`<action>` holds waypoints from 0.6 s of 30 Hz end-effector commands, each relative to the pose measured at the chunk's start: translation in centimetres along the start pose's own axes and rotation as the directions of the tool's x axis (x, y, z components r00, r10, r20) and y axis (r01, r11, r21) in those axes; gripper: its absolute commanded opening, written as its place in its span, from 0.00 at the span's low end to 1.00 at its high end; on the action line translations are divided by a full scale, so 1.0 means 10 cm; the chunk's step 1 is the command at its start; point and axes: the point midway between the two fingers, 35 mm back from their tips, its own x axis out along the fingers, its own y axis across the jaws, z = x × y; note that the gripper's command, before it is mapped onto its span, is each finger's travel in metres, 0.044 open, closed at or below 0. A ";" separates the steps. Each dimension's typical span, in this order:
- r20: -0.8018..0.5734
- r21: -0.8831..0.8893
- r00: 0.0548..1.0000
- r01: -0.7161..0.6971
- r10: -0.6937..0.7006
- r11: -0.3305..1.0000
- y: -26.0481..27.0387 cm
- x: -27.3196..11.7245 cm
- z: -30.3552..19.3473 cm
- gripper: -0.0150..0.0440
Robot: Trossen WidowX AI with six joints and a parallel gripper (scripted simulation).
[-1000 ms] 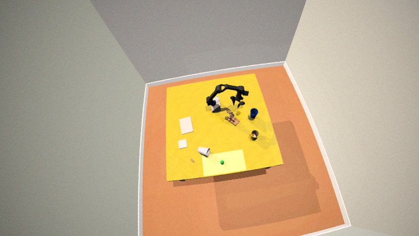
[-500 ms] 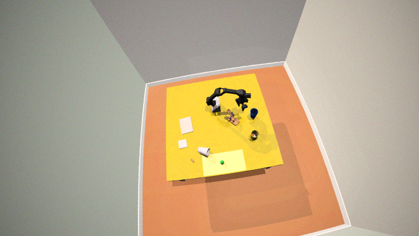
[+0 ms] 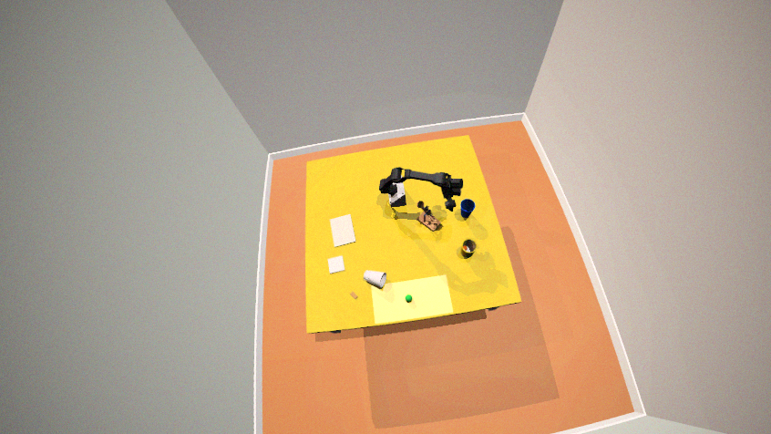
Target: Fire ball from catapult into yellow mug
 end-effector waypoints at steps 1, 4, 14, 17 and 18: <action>0.078 0.128 0.997 0.017 -0.027 0.992 -0.28 -0.05 0.04 1.00; 0.124 0.215 0.991 0.025 -0.053 0.976 -0.48 -0.06 0.05 1.00; 0.240 0.482 0.957 0.028 -0.163 0.876 -1.15 -0.14 -0.03 1.00; 0.265 0.555 0.942 0.024 -0.204 0.831 -1.37 -0.17 -0.06 1.00; 0.273 0.579 0.937 0.022 -0.218 0.815 -1.45 -0.17 -0.08 1.00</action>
